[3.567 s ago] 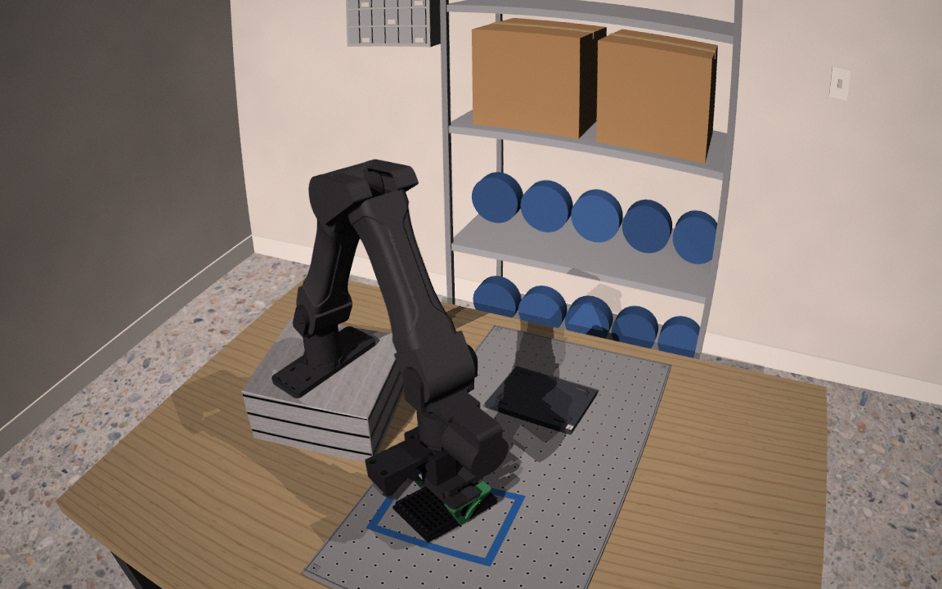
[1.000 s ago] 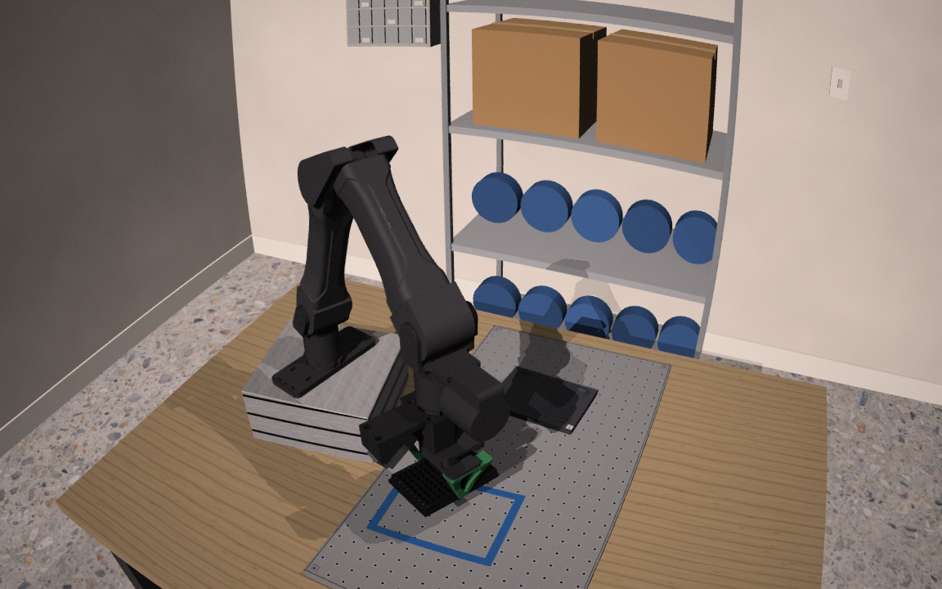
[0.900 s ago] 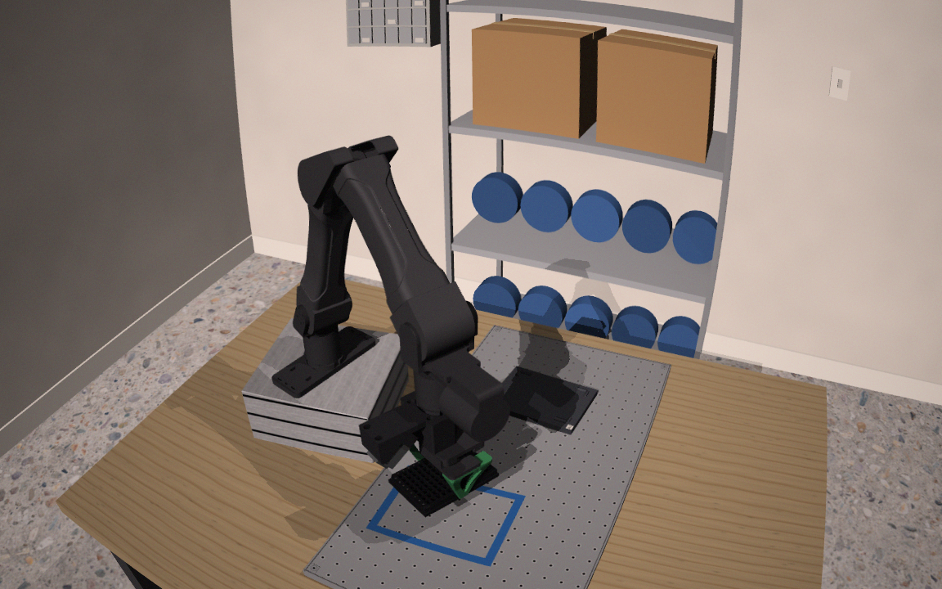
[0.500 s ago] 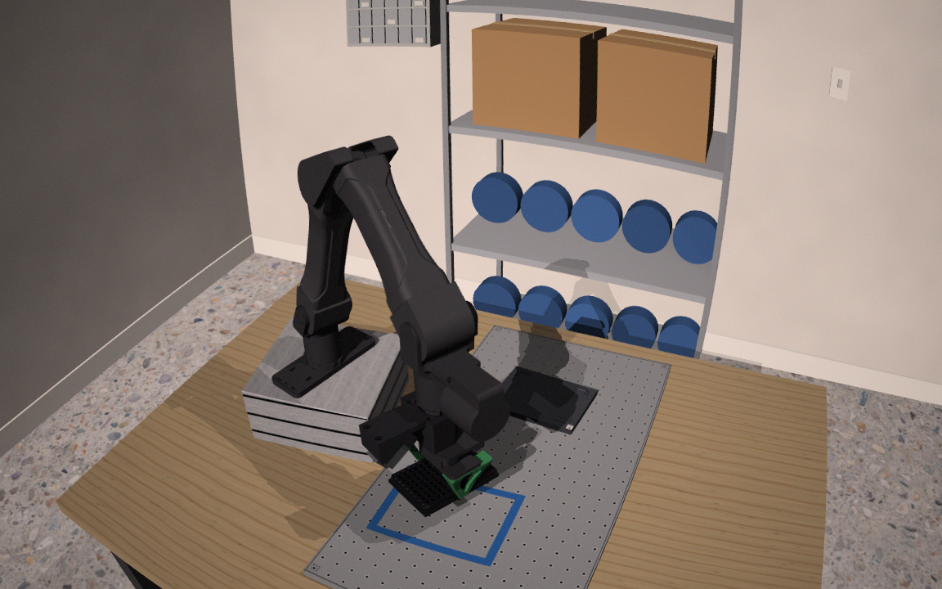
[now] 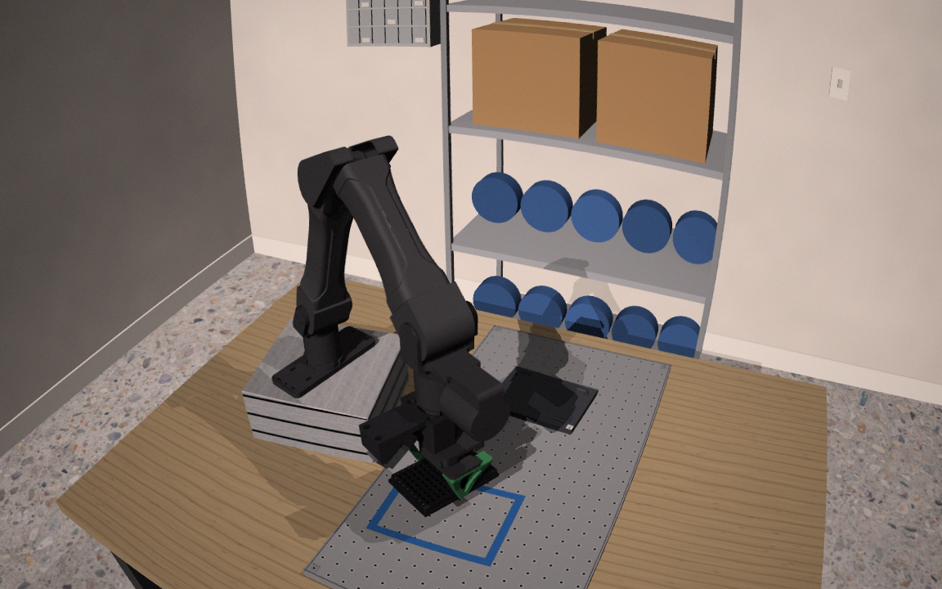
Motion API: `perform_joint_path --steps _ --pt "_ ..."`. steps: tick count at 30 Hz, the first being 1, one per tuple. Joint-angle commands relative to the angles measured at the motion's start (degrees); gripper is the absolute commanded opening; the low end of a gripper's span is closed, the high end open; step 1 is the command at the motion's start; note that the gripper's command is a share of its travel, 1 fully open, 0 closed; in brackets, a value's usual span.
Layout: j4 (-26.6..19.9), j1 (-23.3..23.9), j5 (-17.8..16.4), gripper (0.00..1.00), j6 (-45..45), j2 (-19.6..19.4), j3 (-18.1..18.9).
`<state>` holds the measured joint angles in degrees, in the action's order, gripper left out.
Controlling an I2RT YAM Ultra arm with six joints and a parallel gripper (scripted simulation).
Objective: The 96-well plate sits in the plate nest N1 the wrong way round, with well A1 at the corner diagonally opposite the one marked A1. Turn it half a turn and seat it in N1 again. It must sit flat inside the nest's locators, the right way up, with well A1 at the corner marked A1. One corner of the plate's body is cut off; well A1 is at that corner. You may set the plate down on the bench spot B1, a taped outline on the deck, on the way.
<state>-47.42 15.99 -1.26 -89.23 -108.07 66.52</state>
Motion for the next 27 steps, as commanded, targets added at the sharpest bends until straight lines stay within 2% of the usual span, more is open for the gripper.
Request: perform_joint_path --steps 1,7,22,27 --pt "0.0 0.0 0.0 0.0 0.1 0.7 0.3" --pt "0.0 -0.5 0.0 0.0 1.4 1.0 0.1" --pt "0.5 -9.2 0.3 0.0 21.4 3.9 -3.2" --pt "0.5 -11.0 0.3 0.0 25.3 4.3 -3.6"
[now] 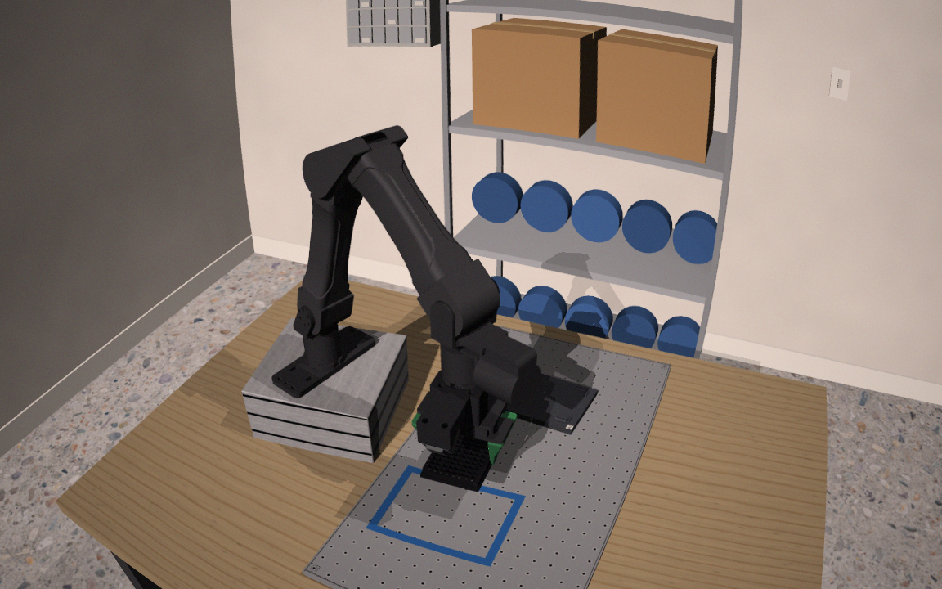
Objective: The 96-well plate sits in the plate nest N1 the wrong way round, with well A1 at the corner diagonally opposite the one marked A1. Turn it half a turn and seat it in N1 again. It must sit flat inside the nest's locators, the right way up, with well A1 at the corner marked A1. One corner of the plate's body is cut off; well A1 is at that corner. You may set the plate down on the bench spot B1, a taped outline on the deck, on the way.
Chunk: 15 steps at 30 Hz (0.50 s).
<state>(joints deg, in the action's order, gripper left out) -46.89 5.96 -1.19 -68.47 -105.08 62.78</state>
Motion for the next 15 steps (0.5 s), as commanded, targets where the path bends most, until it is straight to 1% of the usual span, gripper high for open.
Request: perform_joint_path --steps 1,10,12,15 --pt "0.0 -1.6 0.3 0.0 5.9 1.4 0.0" --pt "-0.1 -7.1 0.4 0.0 17.5 2.2 -0.6" --pt "-0.1 -8.4 0.5 0.0 16.5 2.3 -0.6" --pt "-0.2 -9.0 0.5 0.0 15.9 2.3 -0.6"
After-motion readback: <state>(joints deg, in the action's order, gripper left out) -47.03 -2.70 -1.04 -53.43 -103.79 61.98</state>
